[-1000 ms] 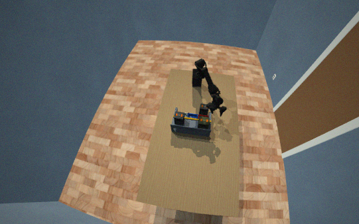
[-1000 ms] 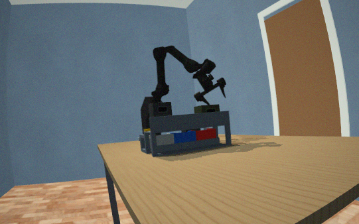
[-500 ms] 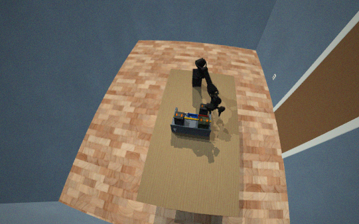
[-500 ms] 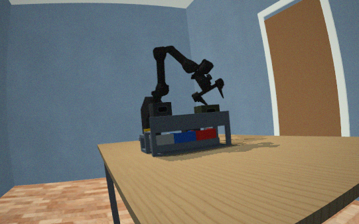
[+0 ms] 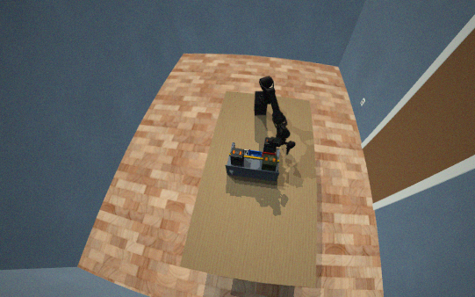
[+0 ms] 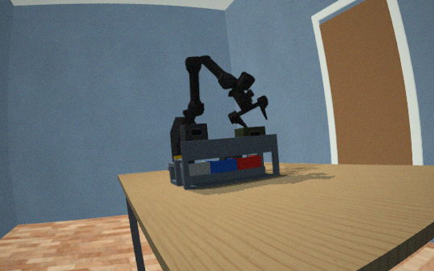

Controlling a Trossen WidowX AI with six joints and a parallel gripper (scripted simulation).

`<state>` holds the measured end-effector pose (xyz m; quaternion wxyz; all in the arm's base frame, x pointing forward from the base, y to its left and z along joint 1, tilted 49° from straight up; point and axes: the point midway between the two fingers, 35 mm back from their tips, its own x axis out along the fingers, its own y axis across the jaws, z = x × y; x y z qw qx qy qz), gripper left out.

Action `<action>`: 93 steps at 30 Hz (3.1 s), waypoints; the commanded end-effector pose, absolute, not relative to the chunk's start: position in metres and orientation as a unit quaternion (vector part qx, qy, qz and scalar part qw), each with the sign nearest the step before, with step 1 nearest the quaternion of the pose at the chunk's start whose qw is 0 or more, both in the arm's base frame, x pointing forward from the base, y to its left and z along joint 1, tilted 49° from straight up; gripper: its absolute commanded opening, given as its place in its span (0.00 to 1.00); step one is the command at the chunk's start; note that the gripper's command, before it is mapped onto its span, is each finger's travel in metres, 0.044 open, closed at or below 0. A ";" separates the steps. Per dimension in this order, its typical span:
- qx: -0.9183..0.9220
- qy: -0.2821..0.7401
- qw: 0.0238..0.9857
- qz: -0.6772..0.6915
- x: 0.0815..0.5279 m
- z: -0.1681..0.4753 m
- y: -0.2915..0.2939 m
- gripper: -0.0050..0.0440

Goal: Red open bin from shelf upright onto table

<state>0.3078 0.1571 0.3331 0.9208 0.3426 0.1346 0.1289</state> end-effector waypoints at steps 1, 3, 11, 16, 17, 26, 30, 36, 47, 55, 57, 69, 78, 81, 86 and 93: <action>0.328 0.106 0.930 0.129 0.307 0.344 0.142 1.00; 0.311 0.094 0.938 0.125 0.309 0.344 0.132 1.00; 0.311 0.094 0.938 0.125 0.309 0.344 0.132 1.00; 0.303 0.090 0.941 0.120 0.311 0.343 0.128 1.00; 0.294 0.085 0.945 0.117 0.312 0.343 0.123 1.00; 0.266 0.067 0.955 0.110 0.314 0.343 0.108 1.00; 0.266 0.067 0.955 0.110 0.314 0.343 0.108 1.00; 0.228 0.047 0.968 0.096 0.317 0.341 0.089 1.00; 0.218 0.042 0.971 0.093 0.317 0.341 0.084 1.00; 0.168 0.018 0.983 0.073 0.318 0.339 0.060 1.00; 0.168 0.018 0.983 0.073 0.318 0.339 0.060 1.00; 0.136 0.006 0.989 0.059 0.318 0.337 0.046 1.00; 0.114 -0.004 0.992 0.051 0.317 0.337 0.037 1.00; 0.114 -0.004 0.992 0.051 0.317 0.337 0.037 1.00; 0.082 -0.014 0.996 0.035 0.316 0.335 0.023 1.00; 0.059 -0.023 0.998 0.026 0.315 0.335 0.014 1.00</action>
